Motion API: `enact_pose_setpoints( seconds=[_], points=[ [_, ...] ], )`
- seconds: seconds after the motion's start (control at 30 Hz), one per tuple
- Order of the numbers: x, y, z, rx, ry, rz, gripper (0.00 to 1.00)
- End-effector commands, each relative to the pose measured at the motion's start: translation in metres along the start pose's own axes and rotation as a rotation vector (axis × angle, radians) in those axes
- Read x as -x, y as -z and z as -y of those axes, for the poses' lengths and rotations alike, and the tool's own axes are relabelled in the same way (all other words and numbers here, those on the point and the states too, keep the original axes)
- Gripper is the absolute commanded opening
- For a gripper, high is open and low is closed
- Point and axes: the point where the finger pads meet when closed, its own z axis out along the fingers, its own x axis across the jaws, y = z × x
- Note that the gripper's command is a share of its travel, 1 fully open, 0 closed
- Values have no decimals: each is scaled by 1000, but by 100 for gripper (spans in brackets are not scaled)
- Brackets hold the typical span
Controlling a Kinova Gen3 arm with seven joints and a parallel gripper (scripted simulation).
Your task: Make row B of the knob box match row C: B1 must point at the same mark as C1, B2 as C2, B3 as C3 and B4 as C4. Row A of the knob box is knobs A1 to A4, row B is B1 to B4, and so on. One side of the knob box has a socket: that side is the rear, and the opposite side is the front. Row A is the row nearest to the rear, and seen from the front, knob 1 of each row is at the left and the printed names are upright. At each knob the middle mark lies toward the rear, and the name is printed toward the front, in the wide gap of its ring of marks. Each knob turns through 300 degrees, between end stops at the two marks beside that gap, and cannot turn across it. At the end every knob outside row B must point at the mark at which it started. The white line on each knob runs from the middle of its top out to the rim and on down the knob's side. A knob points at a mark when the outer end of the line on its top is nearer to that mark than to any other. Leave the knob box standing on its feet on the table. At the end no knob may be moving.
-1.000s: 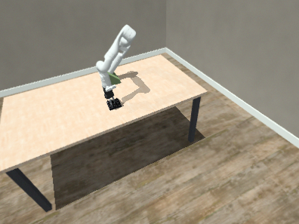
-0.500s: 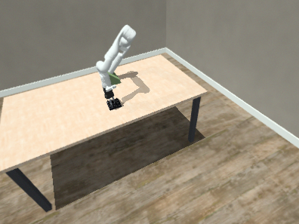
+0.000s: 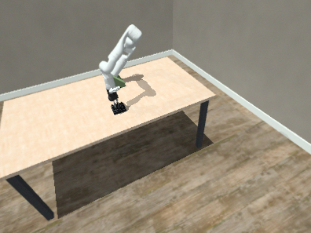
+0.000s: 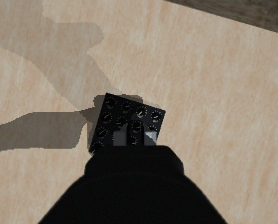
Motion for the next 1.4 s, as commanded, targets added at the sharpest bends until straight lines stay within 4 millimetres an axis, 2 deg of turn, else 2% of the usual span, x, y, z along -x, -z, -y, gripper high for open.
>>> enact_pose_setpoints(
  seconds=[0.0,0.27,0.73,0.77,0.93,1.13,1.2,1.37],
  points=[
    [-2,12,3,-8,3,-9,46],
    [-2,22,3,-8,3,-9,46],
    [-2,22,3,-8,3,-9,46],
    [-2,22,3,-8,3,-9,100],
    [-2,29,3,-8,3,-9,100],
    [-2,60,3,-8,3,-9,100],
    [-2,60,3,-8,3,-9,100],
    [-1,95,2,-8,3,-9,100]
  ],
)
